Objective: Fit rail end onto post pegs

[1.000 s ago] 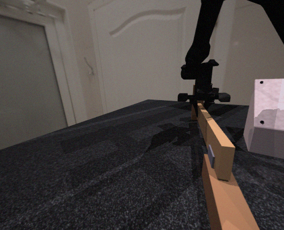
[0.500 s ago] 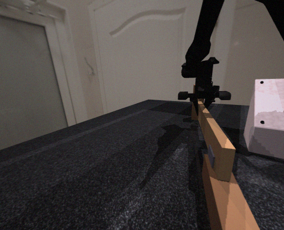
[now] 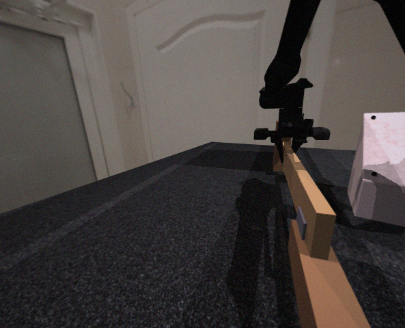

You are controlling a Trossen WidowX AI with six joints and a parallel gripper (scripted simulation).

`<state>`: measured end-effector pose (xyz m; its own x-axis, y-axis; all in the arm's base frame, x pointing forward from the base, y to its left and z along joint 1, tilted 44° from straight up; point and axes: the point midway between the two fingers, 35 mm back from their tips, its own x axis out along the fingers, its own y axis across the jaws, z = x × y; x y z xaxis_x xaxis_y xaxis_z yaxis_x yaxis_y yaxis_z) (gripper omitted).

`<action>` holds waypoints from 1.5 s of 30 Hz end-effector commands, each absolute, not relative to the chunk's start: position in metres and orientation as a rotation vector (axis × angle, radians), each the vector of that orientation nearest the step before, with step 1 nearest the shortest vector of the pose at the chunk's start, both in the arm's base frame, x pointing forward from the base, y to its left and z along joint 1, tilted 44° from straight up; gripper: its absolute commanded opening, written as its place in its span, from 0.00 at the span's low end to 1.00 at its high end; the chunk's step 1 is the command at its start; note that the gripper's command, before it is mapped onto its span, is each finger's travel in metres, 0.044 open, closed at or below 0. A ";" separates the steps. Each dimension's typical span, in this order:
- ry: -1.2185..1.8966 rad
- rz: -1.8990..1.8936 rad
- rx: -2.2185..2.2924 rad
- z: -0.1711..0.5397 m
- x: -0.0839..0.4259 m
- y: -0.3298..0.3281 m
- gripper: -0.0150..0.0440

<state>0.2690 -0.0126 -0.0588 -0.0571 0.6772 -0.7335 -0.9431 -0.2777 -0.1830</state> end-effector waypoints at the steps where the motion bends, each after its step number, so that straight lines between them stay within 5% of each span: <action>1: 0.410 1.648 -0.882 -0.056 0.270 -0.015 0.25; 45: 0.410 1.648 -0.882 -0.057 0.269 -0.015 0.25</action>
<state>0.2690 -0.0146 -0.0568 -0.0549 0.6798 -0.7313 -0.9429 -0.2762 -0.1859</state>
